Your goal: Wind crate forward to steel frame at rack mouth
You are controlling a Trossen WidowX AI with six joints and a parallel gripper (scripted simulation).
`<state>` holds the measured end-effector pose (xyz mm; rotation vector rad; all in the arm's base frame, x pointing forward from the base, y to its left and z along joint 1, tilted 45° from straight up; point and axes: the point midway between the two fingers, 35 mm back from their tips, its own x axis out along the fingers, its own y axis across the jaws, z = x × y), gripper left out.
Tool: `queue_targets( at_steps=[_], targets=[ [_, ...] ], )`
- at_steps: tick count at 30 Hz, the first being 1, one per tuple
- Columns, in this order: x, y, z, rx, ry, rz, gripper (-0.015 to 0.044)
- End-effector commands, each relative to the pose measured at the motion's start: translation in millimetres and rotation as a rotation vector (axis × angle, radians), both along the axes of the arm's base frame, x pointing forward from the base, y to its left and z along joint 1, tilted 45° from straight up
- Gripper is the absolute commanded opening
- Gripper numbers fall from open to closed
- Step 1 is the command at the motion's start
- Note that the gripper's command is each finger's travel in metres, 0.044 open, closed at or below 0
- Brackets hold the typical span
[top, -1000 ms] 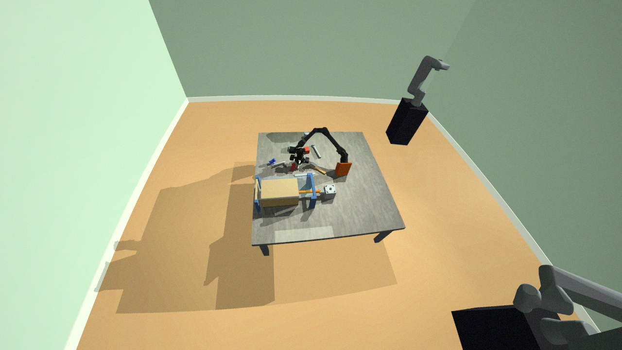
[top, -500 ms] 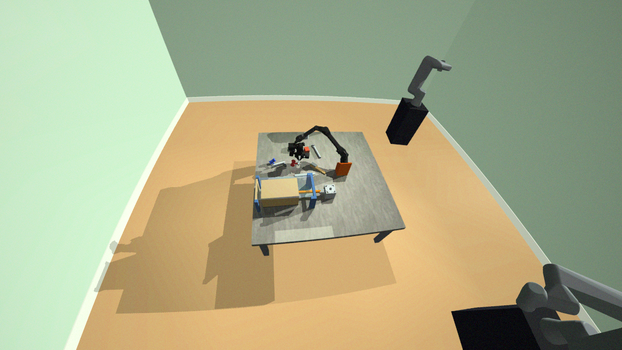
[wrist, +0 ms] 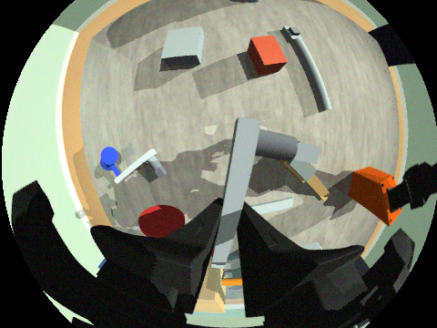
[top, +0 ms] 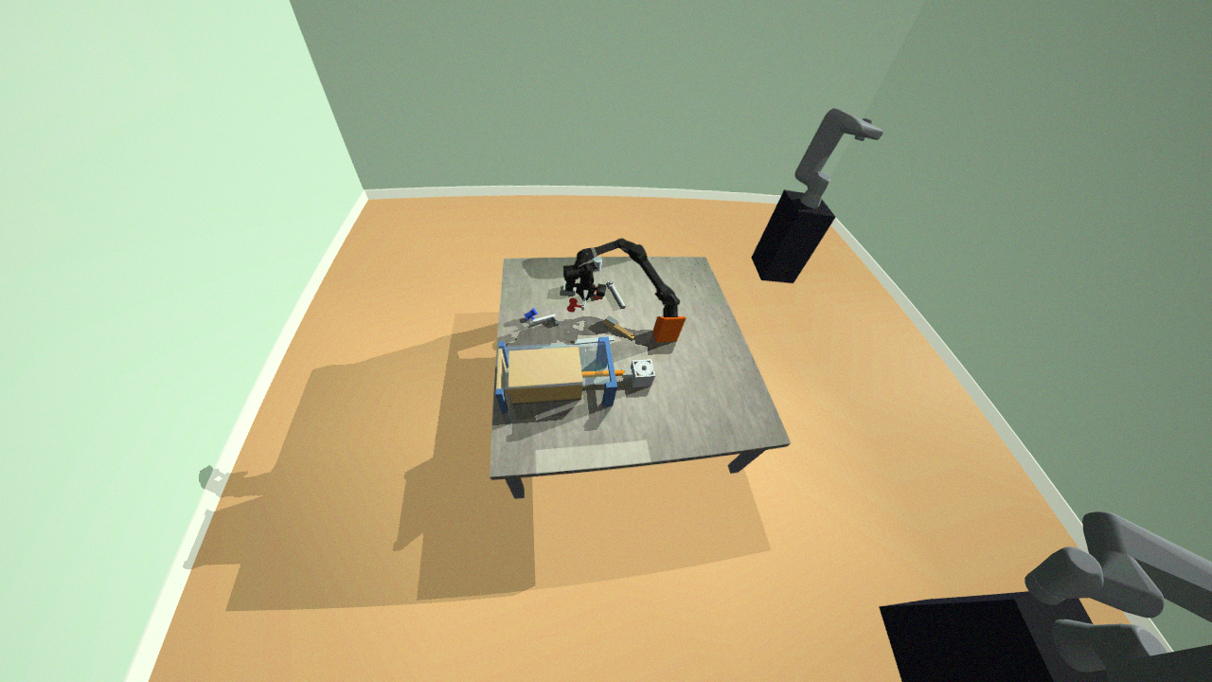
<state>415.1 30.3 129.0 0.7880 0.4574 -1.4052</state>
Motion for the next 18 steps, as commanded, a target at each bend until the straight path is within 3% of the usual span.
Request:
queue_targets(
  at_steps=[1, 9, 18],
  targets=[
    [1, 3, 3, 0.005, -0.012, -0.001, 0.0000],
    [-1, 5, -3, 0.001, 0.019, 0.022, 0.0000],
    [-17, 62, -46, 0.003, 0.244, 0.282, 0.0000]
  ],
)
